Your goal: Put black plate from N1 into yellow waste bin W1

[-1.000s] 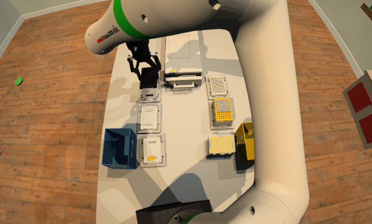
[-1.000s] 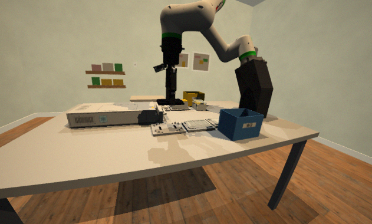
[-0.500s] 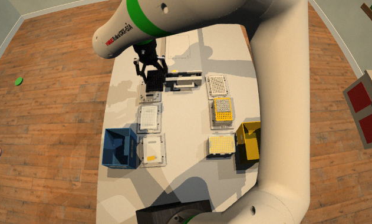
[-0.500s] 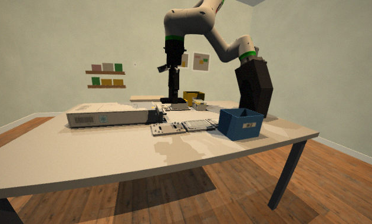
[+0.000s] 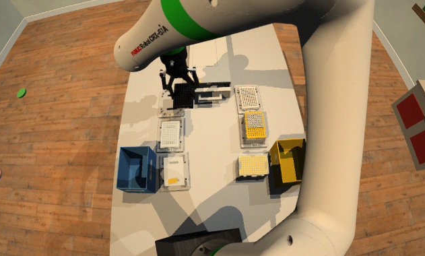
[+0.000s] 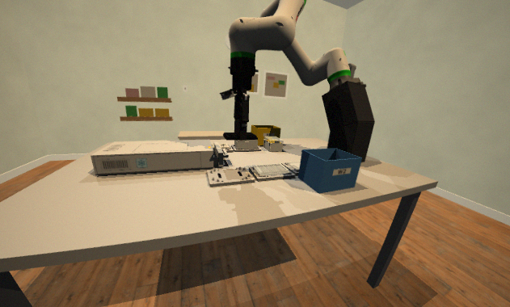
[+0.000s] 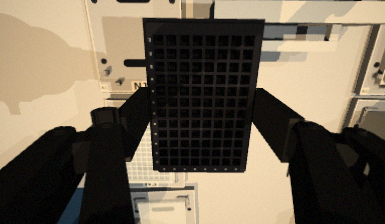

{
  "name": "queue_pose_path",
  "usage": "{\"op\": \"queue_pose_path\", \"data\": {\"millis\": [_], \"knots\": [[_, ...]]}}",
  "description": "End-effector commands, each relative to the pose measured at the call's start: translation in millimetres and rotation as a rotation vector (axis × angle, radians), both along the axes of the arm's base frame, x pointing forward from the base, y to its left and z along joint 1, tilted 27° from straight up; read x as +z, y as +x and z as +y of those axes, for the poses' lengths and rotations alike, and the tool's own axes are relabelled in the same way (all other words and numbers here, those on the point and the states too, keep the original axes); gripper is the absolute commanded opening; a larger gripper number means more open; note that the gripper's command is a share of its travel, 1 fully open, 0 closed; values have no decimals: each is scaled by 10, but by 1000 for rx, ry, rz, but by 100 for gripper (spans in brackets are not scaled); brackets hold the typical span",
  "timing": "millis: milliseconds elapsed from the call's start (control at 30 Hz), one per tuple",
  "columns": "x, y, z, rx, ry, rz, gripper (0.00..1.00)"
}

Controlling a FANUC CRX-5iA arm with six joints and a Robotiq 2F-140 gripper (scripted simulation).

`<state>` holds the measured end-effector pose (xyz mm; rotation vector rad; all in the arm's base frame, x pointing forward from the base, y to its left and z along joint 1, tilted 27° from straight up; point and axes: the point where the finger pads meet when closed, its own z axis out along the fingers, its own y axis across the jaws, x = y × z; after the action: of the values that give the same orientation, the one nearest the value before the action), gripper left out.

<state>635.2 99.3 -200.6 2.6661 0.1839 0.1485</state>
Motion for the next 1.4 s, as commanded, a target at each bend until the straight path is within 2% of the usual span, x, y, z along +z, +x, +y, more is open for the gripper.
{"op": "queue_pose_path", "data": {"millis": [0, 1367], "knots": [[26, -17, -33, 1, 1, -2, 10], [343, -472, -819, 1, 1, -2, 10]]}}
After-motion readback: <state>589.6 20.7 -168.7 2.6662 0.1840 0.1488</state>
